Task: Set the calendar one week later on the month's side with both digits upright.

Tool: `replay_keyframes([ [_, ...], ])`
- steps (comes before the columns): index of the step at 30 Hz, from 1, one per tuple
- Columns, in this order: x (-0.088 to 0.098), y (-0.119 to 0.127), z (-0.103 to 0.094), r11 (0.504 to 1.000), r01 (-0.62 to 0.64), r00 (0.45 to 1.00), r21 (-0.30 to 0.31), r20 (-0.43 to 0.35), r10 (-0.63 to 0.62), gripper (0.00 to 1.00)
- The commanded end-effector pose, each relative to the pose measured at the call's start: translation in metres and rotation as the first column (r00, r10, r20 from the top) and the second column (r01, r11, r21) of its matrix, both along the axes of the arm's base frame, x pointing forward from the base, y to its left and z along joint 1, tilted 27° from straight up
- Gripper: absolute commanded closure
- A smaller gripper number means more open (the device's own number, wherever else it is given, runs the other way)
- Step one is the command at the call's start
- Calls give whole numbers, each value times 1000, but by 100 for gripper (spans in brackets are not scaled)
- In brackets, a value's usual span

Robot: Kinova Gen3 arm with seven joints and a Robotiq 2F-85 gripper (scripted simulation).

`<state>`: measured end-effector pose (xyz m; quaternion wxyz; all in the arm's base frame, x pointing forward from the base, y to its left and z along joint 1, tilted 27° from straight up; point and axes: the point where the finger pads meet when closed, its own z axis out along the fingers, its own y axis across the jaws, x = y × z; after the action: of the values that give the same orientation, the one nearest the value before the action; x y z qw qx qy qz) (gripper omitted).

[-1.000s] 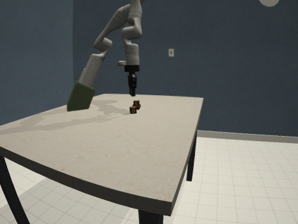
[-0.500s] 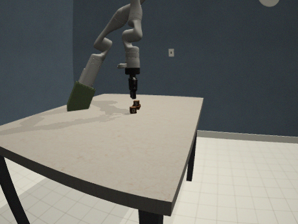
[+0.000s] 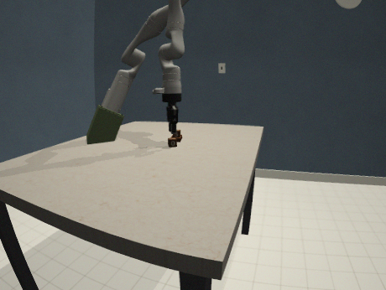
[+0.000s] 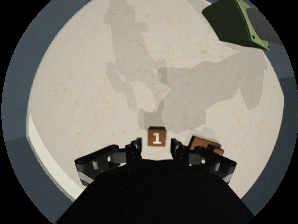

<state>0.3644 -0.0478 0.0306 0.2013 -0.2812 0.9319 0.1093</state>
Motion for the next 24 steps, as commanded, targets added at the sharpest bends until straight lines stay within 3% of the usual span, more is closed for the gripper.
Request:
replay_keyframes([
  [1, -1, 1, -5, 1000, 5, 1000, 6, -4, -5, 52],
  [24, 2, 4, -13, 1000, 5, 1000, 6, -4, -4, 52],
])
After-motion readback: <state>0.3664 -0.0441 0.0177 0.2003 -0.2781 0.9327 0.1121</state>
